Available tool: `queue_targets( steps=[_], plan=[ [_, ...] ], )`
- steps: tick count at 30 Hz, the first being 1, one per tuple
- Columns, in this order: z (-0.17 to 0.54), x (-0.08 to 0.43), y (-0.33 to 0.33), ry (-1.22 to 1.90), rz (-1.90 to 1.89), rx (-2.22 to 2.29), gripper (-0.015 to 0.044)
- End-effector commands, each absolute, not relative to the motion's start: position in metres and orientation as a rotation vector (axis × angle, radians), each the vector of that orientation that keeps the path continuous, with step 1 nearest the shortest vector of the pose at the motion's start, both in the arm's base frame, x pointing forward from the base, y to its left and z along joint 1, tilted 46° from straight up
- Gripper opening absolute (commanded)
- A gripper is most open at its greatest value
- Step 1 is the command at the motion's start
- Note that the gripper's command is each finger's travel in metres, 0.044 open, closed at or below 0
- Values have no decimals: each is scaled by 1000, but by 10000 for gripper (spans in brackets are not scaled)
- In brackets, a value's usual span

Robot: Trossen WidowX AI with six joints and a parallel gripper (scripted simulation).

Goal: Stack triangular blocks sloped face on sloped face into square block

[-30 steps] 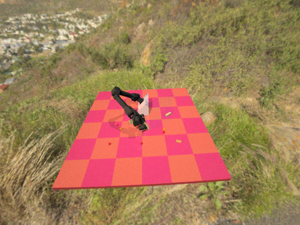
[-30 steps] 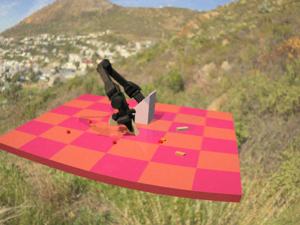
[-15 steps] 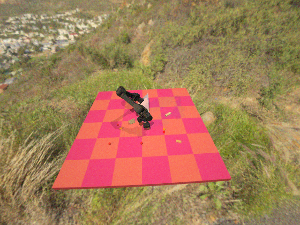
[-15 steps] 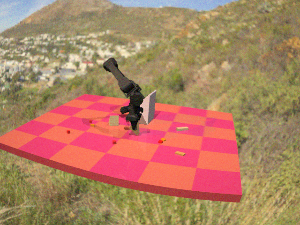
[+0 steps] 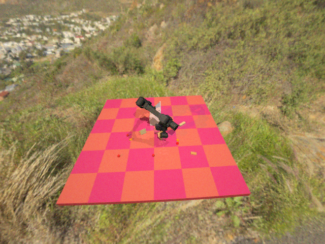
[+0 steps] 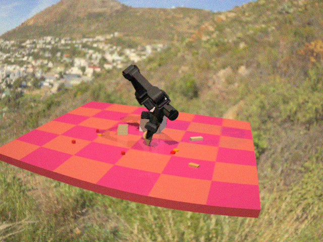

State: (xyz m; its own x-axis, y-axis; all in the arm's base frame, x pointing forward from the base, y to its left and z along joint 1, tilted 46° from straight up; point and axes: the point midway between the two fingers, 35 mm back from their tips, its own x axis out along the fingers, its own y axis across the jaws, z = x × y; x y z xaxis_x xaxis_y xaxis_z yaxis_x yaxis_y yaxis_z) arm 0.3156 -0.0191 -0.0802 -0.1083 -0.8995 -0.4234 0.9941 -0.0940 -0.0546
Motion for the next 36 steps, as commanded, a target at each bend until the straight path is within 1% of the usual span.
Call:
queue_targets(
  steps=[1,8,25,36],
  plan=[
    [-84,318,-13,308,-1643,259,0],
    [-94,318,-5,200,-1652,112,0],
    [-91,316,-10,229,-1660,146,440],
    [-84,318,-2,242,-1647,151,440]
  ],
)
